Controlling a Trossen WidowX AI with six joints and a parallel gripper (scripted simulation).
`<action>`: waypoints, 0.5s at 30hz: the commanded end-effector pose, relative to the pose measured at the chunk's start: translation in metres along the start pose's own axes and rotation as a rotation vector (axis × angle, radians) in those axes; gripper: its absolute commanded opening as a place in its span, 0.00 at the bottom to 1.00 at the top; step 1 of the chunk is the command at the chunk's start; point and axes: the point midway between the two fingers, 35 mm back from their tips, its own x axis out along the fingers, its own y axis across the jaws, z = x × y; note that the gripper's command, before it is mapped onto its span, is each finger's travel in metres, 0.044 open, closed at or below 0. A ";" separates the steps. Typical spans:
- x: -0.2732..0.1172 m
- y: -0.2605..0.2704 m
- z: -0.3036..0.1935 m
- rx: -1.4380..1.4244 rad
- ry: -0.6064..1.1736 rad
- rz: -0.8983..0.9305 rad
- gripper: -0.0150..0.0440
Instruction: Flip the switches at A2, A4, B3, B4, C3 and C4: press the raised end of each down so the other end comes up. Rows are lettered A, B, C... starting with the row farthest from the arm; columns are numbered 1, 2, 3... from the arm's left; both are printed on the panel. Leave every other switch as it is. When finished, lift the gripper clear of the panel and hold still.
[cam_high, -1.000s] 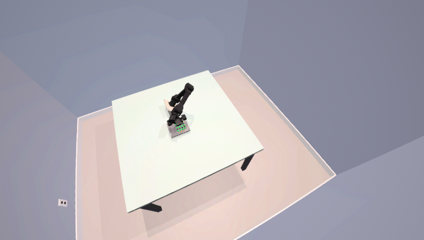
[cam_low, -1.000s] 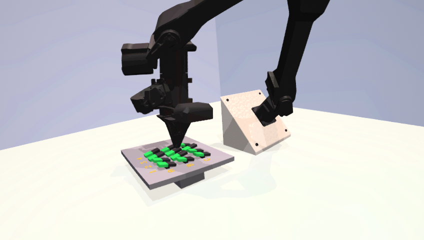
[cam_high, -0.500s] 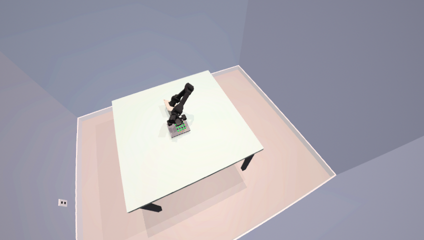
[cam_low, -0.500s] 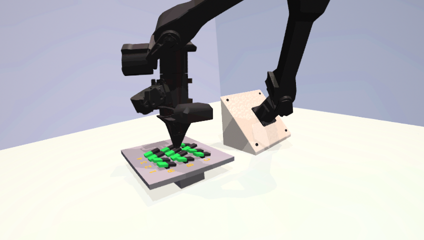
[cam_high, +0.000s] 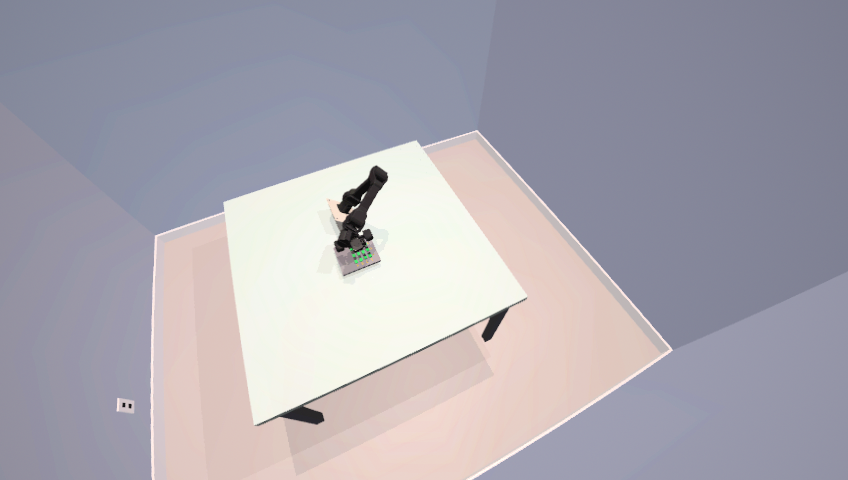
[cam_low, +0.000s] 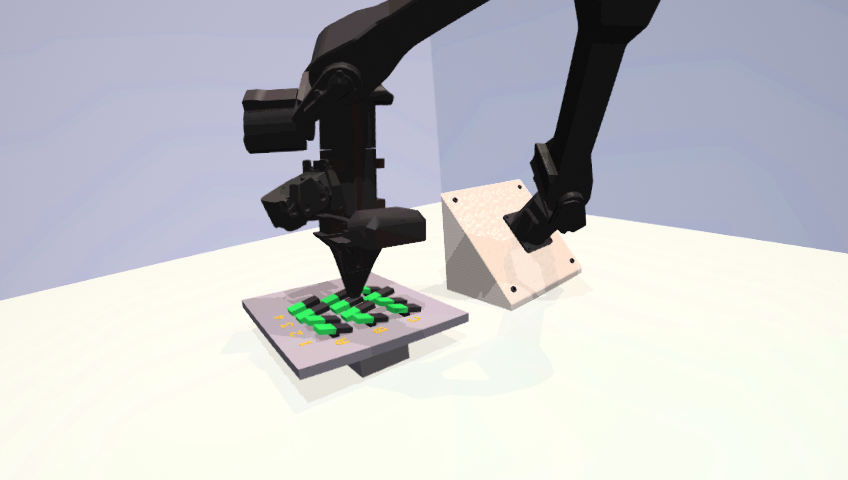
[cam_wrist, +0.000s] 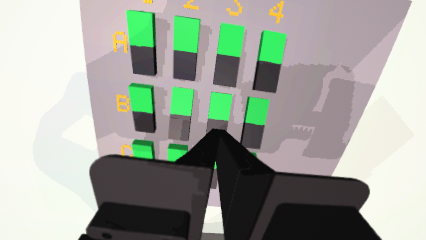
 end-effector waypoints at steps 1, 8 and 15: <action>0.001 0.001 0.000 0.003 -0.003 0.005 0.25; 0.002 0.001 0.000 0.003 -0.003 0.005 0.25; 0.003 0.001 0.000 0.003 -0.003 0.005 0.25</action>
